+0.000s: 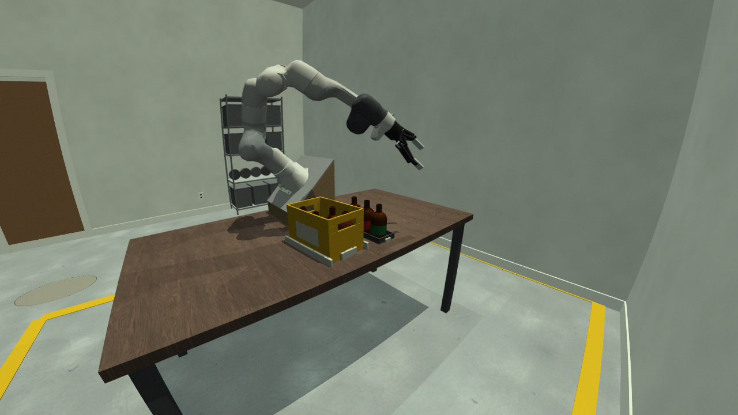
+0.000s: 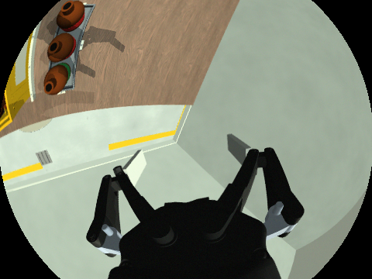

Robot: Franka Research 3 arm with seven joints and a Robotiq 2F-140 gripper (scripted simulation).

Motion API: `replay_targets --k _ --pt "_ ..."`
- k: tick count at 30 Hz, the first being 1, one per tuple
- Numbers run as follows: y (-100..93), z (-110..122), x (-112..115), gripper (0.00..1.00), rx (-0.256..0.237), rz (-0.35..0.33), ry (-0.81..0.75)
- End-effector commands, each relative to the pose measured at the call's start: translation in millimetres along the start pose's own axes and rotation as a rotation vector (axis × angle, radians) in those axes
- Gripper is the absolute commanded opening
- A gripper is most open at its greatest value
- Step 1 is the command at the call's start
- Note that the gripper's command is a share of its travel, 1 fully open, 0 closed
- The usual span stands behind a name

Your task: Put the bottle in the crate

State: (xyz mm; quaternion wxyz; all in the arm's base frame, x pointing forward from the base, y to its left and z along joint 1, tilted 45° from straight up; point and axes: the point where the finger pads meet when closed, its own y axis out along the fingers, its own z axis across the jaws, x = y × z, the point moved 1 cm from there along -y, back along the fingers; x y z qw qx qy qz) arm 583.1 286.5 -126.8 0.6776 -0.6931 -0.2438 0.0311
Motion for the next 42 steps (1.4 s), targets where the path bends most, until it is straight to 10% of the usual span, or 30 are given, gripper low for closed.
replay_targets --k 1,19,28,42 --pt "-0.1 0 0 1.0 0.0 0.0 0.0" --pt "-1.3 0 0 1.0 0.0 0.004 -0.012" --pt "-54.1 -32 -32 1.0 0.013 0.153 -0.436" --pt "-72.5 -47 -46 1.0 0.02 0.221 -0.611"
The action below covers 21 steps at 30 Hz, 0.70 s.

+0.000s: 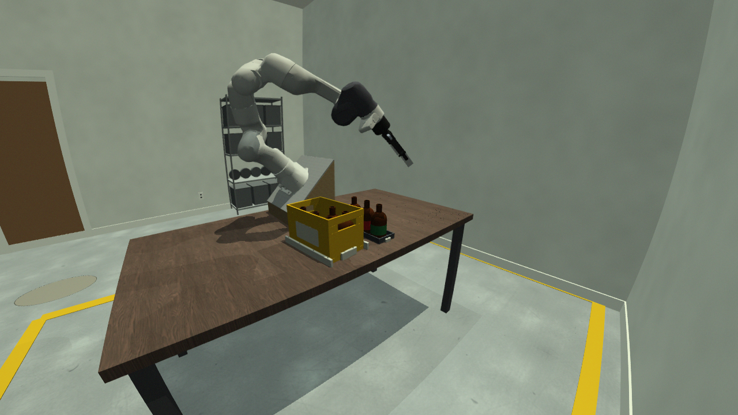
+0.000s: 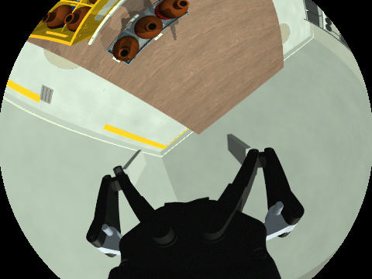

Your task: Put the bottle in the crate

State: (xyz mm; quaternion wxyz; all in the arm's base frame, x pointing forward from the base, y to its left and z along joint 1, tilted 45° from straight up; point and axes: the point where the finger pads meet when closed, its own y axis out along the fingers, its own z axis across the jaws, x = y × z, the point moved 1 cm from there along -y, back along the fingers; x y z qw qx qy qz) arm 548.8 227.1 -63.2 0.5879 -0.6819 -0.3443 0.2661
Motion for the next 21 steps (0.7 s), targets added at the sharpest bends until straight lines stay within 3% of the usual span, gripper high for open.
replay_targets --k 1,9,10,18,19,21 --pt "-14.4 -3 -36 1.0 0.03 0.094 -0.254" --pt "-14.4 -3 -36 1.0 0.03 0.094 -0.254" --pt "-32.9 -13 -67 1.0 0.042 0.161 -0.414" --pt "-32.9 -13 -67 1.0 0.042 0.161 -0.414" --pt "-52.7 -25 -101 1.0 0.059 0.233 -0.573" --pt "-52.7 -25 -101 1.0 0.059 0.233 -0.573"
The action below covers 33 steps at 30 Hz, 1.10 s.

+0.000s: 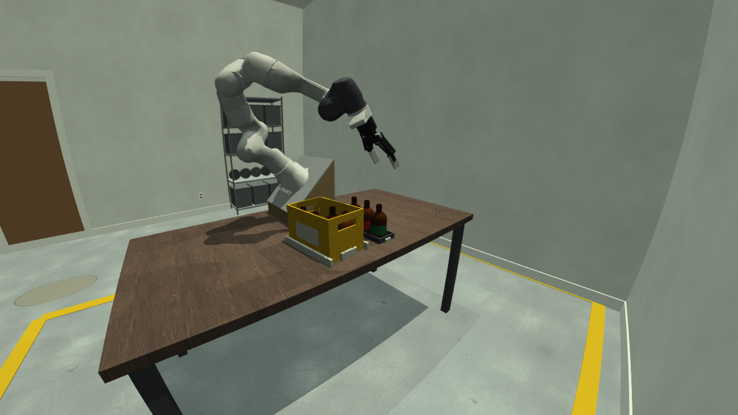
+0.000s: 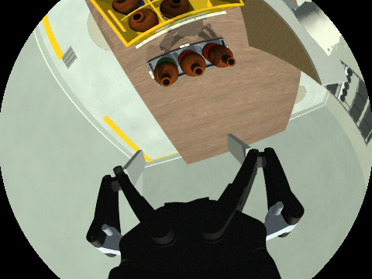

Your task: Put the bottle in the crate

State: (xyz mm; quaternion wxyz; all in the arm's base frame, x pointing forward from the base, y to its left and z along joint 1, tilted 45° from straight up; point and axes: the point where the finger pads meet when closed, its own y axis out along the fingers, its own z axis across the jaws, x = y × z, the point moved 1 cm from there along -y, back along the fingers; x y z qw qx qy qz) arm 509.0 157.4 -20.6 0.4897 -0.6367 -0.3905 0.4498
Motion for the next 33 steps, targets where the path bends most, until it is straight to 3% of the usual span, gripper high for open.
replay_targets --k 1,6,7,15,16,23,24,30,31,33 --pt "-5.2 4 -25 1.0 0.033 0.053 -0.176" --pt "-5.2 4 -25 1.0 0.033 0.053 -0.176" --pt "-19.1 7 -66 1.0 0.054 0.125 -0.331" --pt "-19.1 7 -66 1.0 0.054 0.125 -0.331" --pt "-33.3 8 -108 1.0 0.082 0.198 -0.476" --pt "-33.3 8 -108 1.0 0.082 0.198 -0.476" --pt "-47.6 9 -149 1.0 0.114 0.268 -0.608" --pt "-47.6 9 -149 1.0 0.114 0.268 -0.608" --pt "-61.4 10 -187 1.0 0.149 0.333 -0.724" --pt "-61.4 10 -187 1.0 0.149 0.333 -0.724"
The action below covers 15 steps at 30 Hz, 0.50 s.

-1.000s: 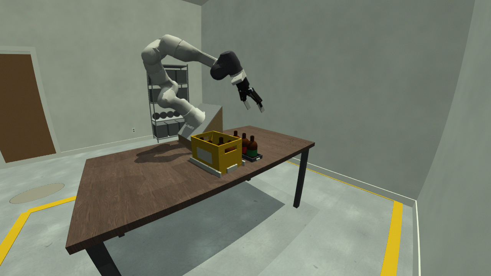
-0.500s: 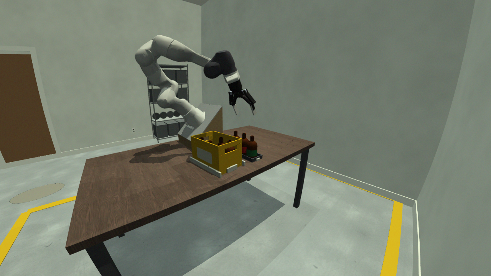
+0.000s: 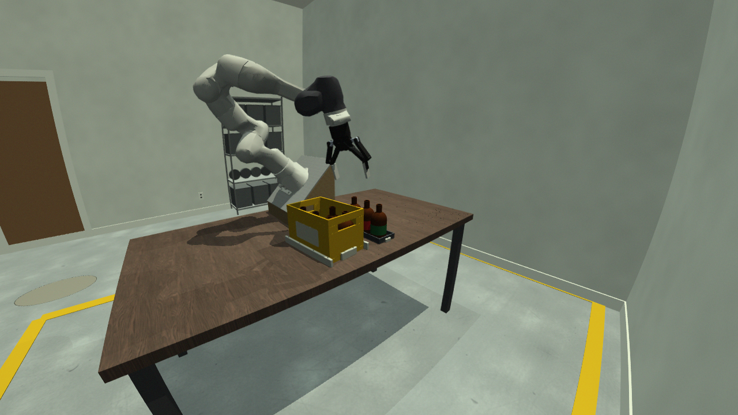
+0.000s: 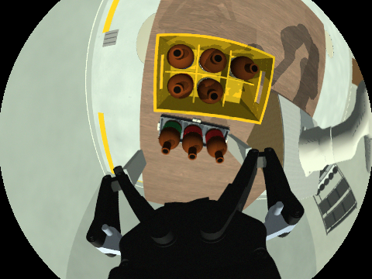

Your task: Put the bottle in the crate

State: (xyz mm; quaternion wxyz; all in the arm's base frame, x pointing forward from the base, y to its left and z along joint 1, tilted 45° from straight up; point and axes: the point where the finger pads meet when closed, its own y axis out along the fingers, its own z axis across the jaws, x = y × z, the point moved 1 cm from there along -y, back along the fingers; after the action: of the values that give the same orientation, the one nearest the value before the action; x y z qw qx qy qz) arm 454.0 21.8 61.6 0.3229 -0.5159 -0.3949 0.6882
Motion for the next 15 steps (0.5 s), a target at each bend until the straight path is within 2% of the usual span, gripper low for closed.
replay_targets --k 1,3,4,9,10,13,14,15 --pt "1.3 18 -23 1.0 0.046 0.039 -0.174" --pt "1.3 18 -23 1.0 0.046 0.039 -0.174" --pt "-1.1 38 -53 1.0 0.082 0.091 -0.274" --pt "-1.1 38 -53 1.0 0.082 0.091 -0.274" --pt "-3.7 55 -79 1.0 0.116 0.135 -0.356" --pt "-3.7 55 -79 1.0 0.116 0.135 -0.356" --pt "-6.1 68 -100 1.0 0.146 0.168 -0.42" --pt "-6.1 68 -100 1.0 0.146 0.168 -0.42"
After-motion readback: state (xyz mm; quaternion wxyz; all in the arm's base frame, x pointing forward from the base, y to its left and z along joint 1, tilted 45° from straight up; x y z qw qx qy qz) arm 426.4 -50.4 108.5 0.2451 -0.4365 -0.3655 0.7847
